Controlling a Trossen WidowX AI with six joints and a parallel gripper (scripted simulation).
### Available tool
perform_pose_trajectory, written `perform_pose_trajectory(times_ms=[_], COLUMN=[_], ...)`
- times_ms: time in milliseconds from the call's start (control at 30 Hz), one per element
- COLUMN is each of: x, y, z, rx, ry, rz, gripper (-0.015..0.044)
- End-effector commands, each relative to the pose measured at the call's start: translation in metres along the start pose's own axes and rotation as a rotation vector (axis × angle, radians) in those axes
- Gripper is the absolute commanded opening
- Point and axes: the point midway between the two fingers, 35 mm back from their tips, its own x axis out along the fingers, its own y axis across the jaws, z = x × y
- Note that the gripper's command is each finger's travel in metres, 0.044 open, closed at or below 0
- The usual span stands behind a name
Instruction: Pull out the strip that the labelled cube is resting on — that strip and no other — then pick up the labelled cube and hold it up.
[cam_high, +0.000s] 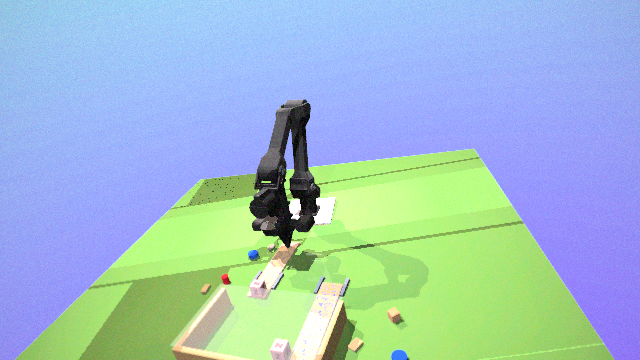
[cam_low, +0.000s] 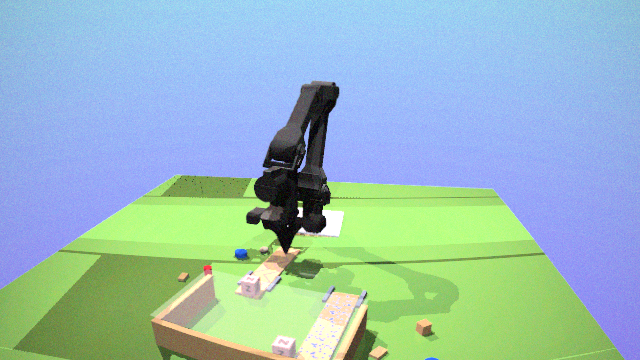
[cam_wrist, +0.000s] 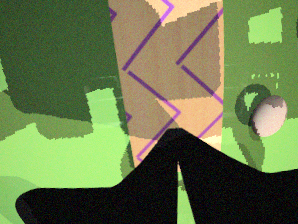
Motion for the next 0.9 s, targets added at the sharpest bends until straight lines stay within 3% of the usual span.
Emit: perform_pose_trajectory(times_ms=[0, 700, 867], x=[0.004, 0.004, -0.040], y=[0.000, 0.000, 0.000], z=[-0.008, -0.008, 0.001], rx=[-0.004, -0.004, -0.004], ry=[0.025, 0.025, 0.023], rz=[-0.002, -0.002, -0.002], gripper=[0.0000, 0.0000, 0.0000])
